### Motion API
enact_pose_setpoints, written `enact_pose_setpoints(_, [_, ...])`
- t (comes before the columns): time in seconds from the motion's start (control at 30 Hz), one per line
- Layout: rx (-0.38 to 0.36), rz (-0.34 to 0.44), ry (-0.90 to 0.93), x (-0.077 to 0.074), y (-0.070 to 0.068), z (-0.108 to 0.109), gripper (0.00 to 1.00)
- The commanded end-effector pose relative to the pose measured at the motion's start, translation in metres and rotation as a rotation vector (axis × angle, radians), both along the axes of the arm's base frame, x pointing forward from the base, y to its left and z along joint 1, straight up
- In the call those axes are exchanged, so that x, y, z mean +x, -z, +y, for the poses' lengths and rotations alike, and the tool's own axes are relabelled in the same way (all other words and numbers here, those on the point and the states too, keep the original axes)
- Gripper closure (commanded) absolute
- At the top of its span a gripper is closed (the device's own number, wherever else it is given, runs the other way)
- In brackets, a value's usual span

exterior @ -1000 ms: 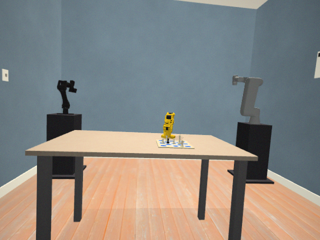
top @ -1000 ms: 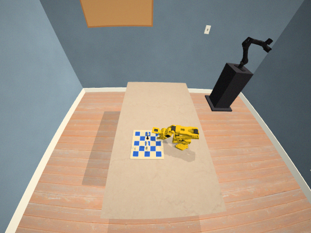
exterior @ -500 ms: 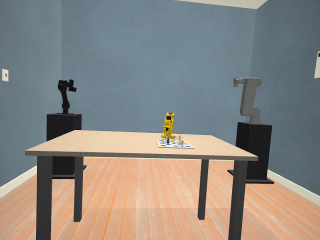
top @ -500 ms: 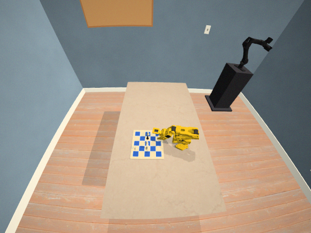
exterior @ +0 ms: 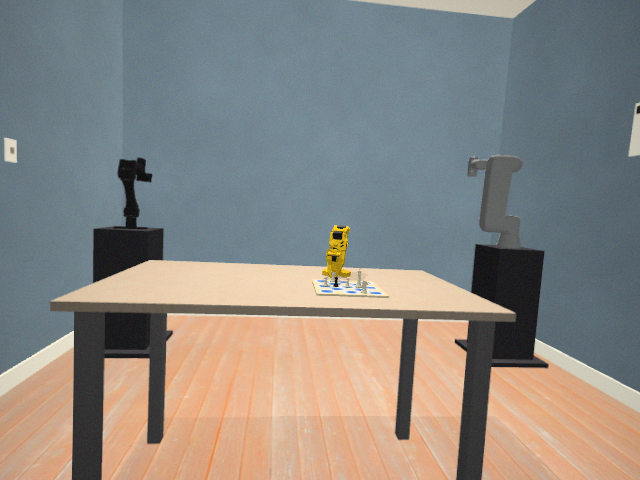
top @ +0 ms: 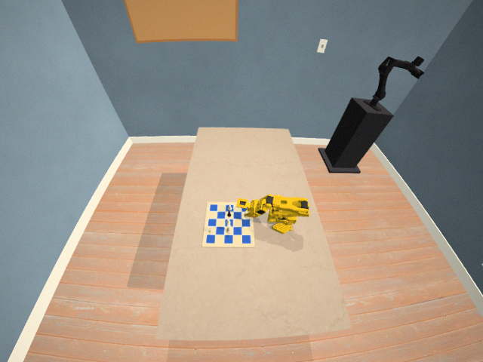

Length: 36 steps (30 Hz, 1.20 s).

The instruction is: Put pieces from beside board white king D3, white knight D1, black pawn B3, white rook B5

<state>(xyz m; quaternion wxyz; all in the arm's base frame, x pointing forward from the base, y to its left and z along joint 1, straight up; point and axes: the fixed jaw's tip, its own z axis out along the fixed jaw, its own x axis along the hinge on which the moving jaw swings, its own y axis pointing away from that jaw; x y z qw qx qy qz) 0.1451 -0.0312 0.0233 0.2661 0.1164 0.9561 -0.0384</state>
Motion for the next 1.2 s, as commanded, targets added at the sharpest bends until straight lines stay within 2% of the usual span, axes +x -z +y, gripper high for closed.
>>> enact_pose_setpoints(0.0, [0.005,0.004,0.001,-0.0006,0.0016,0.001,1.0])
enact_pose_setpoints(0.57, [0.005,0.003,0.001,-0.0001,0.0006,0.0008,1.0])
enact_pose_setpoints(1.17, [0.005,0.003,0.001,-0.0001,0.0006,0.0008,0.89])
